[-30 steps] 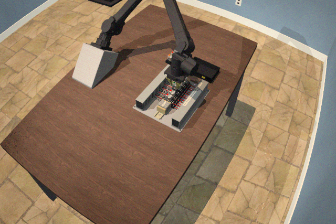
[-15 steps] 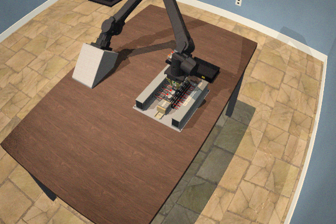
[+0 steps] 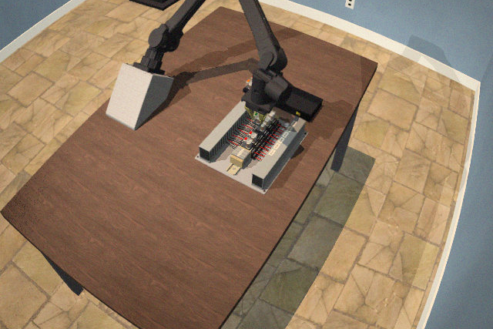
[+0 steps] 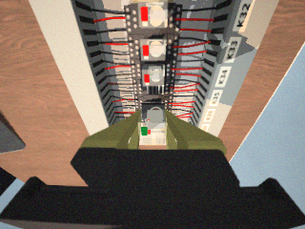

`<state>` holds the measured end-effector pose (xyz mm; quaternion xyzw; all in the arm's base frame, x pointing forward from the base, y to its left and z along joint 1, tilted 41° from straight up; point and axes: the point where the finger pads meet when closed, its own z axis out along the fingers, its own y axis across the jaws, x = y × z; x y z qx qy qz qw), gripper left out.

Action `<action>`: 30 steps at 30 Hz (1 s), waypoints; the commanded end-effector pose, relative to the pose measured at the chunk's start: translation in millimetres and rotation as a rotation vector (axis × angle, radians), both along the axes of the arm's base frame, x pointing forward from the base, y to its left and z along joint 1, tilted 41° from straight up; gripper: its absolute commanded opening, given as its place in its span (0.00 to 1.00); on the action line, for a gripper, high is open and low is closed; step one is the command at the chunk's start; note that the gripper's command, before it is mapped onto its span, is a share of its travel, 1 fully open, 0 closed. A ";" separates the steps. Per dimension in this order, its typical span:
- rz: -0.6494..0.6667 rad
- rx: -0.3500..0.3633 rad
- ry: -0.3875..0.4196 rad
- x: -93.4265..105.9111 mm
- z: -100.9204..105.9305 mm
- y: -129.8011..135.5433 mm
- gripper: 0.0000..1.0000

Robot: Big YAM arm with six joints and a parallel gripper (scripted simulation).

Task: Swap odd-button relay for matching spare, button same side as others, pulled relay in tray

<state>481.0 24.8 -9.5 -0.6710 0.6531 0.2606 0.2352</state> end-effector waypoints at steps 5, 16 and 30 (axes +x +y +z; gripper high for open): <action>-0.006 -0.008 -0.061 20.6 32.7 -24.5 0.00; -0.008 -0.001 -0.025 12.4 26.6 -30.4 0.00; 0.001 -0.002 -0.028 13.2 30.1 -23.4 0.00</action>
